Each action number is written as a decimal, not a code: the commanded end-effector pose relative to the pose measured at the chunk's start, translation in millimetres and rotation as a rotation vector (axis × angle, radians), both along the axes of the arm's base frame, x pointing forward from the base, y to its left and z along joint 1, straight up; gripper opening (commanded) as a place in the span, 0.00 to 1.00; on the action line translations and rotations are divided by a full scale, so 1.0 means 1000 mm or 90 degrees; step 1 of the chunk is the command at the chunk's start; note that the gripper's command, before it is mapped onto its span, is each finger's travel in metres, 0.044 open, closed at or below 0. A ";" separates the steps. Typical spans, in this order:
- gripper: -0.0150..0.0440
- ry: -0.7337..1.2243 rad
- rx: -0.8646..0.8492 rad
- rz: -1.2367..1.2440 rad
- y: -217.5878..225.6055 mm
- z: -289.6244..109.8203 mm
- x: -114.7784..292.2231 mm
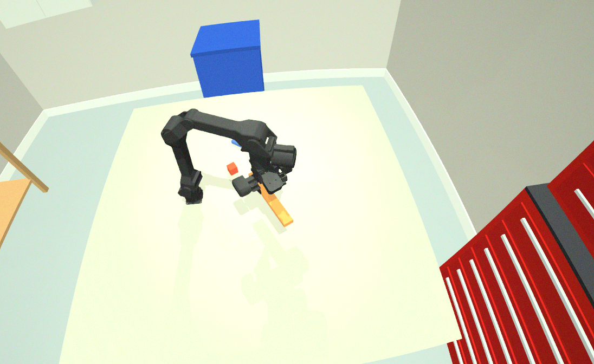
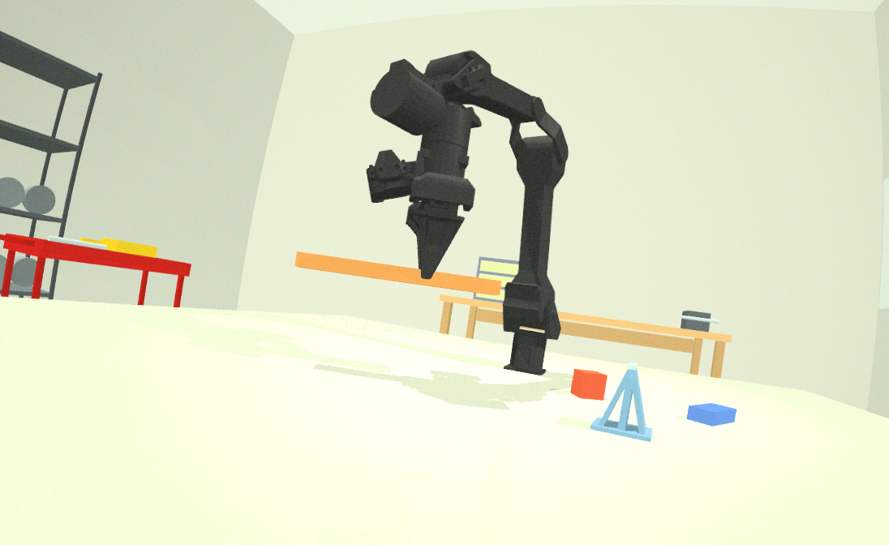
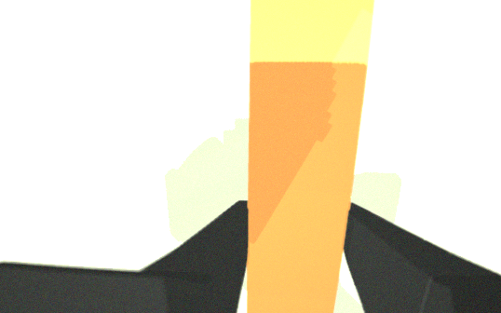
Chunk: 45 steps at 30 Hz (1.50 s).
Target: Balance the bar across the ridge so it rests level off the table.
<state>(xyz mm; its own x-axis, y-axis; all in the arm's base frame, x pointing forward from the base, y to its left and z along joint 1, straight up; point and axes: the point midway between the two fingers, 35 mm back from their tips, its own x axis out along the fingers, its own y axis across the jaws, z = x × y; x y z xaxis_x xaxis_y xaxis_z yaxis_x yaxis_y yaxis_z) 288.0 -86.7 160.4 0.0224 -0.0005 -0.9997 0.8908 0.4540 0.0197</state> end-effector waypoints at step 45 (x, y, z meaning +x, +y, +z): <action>0.25 -0.003 0.010 -0.248 0.163 0.005 0.041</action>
<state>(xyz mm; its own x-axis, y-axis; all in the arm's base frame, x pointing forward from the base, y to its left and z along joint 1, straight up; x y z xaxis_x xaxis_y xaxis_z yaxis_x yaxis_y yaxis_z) 327.8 67.5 164.0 0.0222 0.0106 -0.9997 0.9945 0.1022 0.0232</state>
